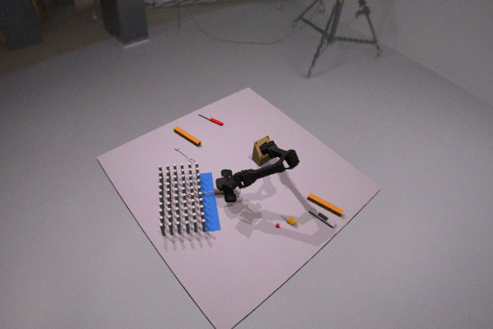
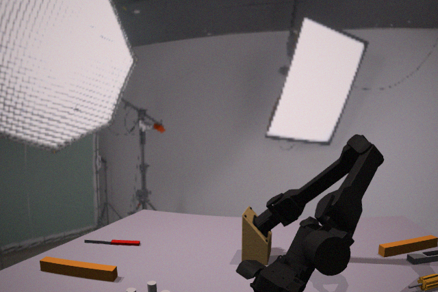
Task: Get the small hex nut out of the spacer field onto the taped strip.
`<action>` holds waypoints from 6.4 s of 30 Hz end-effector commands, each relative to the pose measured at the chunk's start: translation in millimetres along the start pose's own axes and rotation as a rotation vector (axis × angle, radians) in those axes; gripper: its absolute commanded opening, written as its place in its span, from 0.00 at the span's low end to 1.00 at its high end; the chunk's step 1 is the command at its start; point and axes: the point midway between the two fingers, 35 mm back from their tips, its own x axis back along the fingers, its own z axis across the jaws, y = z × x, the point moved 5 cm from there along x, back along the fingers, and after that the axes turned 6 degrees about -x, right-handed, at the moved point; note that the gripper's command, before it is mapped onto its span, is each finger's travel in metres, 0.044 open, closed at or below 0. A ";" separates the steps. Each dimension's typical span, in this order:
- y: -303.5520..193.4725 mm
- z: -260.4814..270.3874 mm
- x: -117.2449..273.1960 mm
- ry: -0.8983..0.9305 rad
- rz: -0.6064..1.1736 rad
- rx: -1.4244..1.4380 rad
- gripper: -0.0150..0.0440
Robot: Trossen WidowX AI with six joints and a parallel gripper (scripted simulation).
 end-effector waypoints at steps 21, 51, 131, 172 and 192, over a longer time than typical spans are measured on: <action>-15.3 -3.7 6.5 -0.007 0.001 -0.009 0.25; -32.6 -5.5 14.2 -0.006 0.002 -0.009 0.25; -77.9 -10.1 33.9 -0.006 0.003 -0.010 0.25; -88.0 -11.3 47.3 -0.005 0.003 -0.008 0.25; -93.8 -13.4 65.0 -0.002 0.001 -0.002 0.25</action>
